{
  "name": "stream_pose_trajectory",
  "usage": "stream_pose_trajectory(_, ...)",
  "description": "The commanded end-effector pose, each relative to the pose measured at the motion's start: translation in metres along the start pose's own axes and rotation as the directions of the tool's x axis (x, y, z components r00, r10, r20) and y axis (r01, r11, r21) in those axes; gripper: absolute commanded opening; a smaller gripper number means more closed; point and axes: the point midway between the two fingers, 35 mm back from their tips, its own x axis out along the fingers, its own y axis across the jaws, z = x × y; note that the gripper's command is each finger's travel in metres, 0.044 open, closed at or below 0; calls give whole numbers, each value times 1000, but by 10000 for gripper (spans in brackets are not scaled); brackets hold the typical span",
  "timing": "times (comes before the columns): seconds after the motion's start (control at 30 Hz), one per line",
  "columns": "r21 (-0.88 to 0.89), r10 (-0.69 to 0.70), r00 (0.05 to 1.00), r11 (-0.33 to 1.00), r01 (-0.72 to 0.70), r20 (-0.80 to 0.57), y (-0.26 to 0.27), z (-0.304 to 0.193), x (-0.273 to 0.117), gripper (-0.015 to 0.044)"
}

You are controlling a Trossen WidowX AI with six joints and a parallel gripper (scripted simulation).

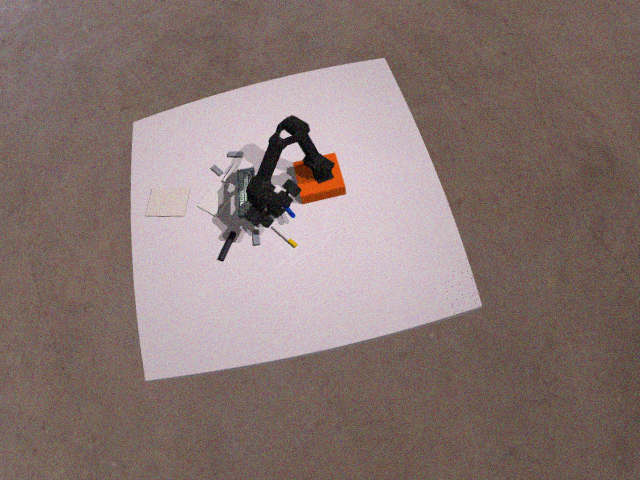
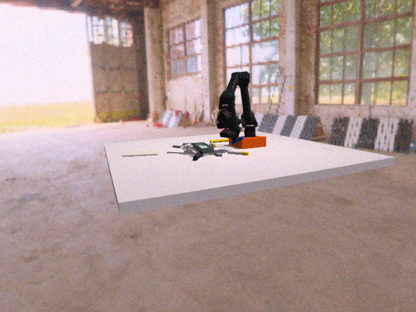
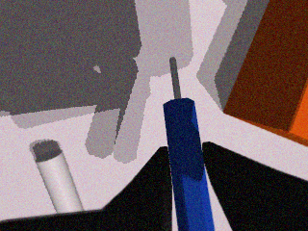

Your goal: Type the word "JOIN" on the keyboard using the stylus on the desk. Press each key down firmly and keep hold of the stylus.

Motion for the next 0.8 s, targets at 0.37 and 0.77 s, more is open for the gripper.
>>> stream_pose_trajectory(0.37,23,-23,965,999,30,-262,13,28,-11,0)
stream_pose_trajectory(0.77,89,29,881,996,15,-471,25,60,-21,0)
